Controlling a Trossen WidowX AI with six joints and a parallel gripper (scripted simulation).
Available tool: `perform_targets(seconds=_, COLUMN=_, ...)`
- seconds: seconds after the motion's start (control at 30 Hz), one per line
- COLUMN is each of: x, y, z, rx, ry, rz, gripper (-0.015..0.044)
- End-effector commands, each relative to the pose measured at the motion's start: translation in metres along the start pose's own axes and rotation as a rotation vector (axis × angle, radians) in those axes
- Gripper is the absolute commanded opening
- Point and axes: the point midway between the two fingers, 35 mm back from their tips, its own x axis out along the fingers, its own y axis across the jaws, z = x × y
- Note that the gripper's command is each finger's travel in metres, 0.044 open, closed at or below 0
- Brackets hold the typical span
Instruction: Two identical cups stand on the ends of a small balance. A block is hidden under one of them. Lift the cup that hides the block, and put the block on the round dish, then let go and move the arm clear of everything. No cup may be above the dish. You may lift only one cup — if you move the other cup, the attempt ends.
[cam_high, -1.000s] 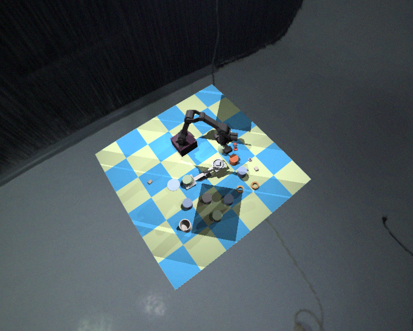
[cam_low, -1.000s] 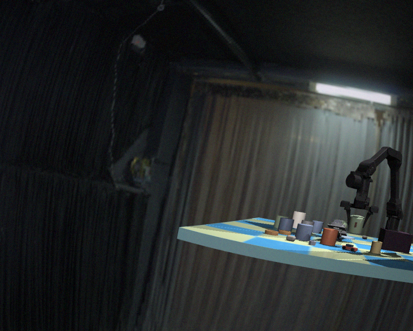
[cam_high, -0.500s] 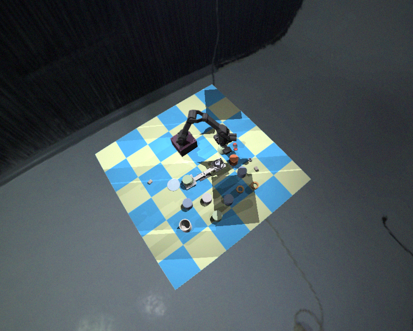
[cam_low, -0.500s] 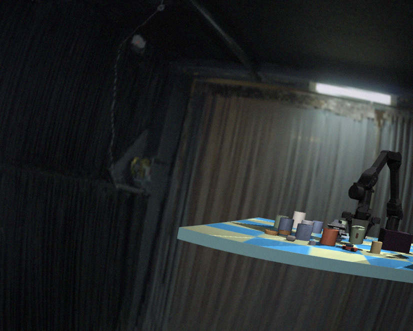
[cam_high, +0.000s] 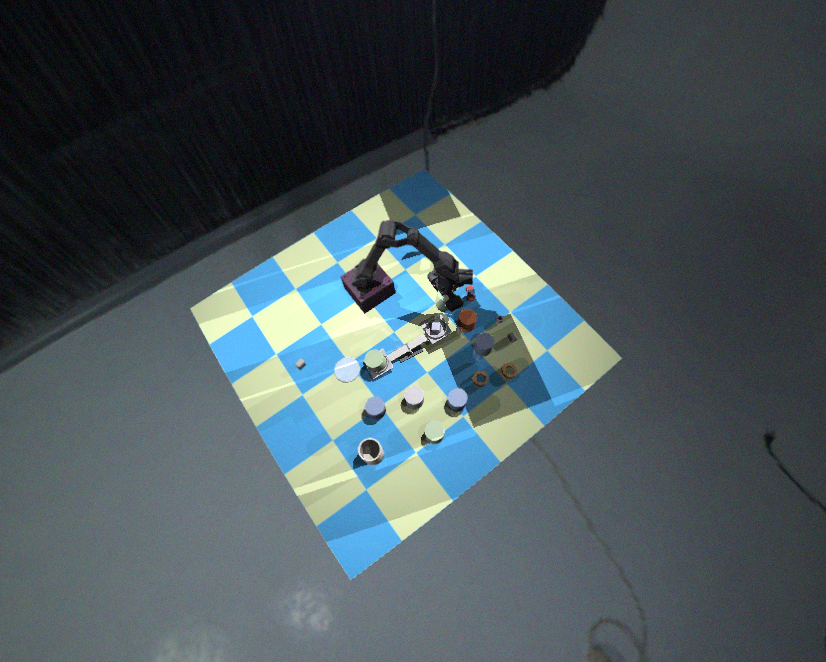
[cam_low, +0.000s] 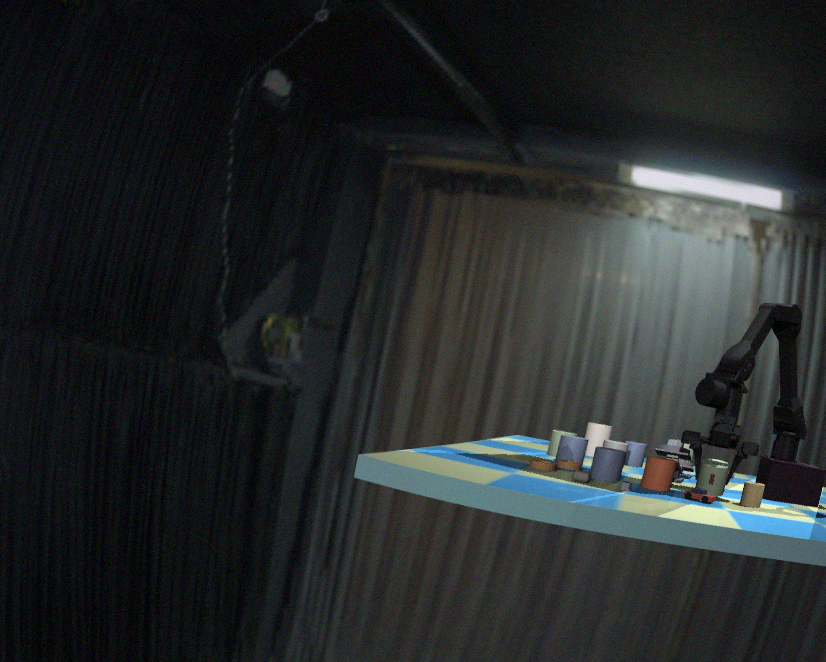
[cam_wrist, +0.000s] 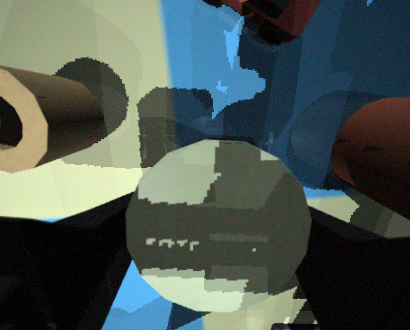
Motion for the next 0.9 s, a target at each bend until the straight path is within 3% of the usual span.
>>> perform_targets(seconds=0.0, x=0.009, y=0.002, z=-0.001, rx=0.003, ry=0.005, rz=0.008, gripper=0.0000)
perform_targets(seconds=0.07, x=0.012, y=0.002, z=-0.001, rx=0.003, ry=0.005, rz=0.008, gripper=0.0000)
perform_targets(seconds=0.63, x=-0.007, y=0.000, z=0.000, rx=0.001, ry=0.002, rz=0.003, gripper=0.0440)
perform_targets(seconds=0.73, x=-0.046, y=0.001, z=-0.001, rx=0.003, ry=0.004, rz=0.007, gripper=0.0440)
perform_targets(seconds=0.87, x=-0.049, y=0.001, z=-0.001, rx=0.003, ry=0.005, rz=0.007, gripper=0.0440)
